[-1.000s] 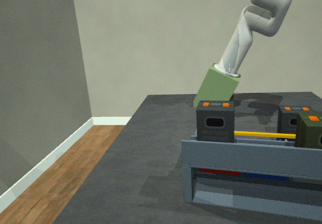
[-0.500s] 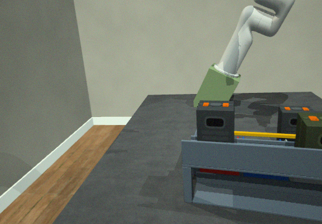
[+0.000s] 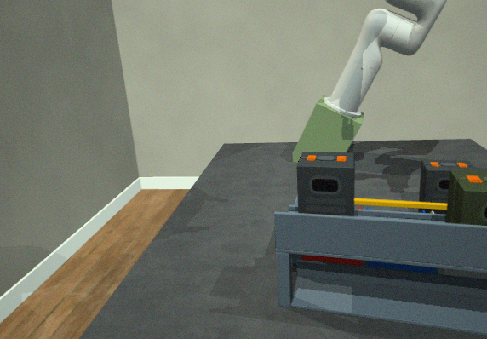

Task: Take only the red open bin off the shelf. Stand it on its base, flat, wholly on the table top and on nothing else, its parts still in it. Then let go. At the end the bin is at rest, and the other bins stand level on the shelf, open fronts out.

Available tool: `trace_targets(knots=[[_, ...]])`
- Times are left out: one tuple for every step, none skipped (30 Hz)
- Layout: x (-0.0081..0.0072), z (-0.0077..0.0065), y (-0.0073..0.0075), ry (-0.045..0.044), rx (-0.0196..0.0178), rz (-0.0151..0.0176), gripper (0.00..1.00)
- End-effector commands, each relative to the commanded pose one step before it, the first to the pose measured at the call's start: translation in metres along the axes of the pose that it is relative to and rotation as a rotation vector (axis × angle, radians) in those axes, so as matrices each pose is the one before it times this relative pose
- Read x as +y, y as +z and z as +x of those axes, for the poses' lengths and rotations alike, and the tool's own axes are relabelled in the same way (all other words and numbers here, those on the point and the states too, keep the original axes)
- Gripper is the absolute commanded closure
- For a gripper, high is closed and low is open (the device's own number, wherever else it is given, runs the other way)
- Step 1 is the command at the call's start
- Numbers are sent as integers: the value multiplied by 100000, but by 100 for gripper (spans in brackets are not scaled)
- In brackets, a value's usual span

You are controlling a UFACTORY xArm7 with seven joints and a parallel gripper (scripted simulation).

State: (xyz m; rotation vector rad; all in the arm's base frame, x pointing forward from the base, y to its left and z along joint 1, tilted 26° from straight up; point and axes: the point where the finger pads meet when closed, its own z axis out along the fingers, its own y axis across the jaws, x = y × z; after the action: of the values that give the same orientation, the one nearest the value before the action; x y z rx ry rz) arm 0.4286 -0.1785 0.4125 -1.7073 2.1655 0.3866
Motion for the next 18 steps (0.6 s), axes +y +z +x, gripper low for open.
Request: trace_targets(knots=[[-158,60,1505,175,568,3336,0],[0,0,0,0,0,0,0],[0,0,0,0,0,0,0],[0,0,0,0,0,0,0],[0,0,0,0,0,0,0],[0,0,0,0,0,0,0],[0,0,0,0,0,0,0],[0,0,0,0,0,0,0],[0,0,0,0,0,0,0],[6,19,874,16,-18,-138,0],[-8,-3,1000,-5,0,48,0],[-8,-3,1000,-5,0,48,0],[-8,-3,1000,-5,0,48,0],[-7,-3,1000,-5,0,48,0],[0,0,0,0,0,0,0],[0,0,0,0,0,0,0],[0,0,0,0,0,0,0],[0,0,0,0,0,0,0]])
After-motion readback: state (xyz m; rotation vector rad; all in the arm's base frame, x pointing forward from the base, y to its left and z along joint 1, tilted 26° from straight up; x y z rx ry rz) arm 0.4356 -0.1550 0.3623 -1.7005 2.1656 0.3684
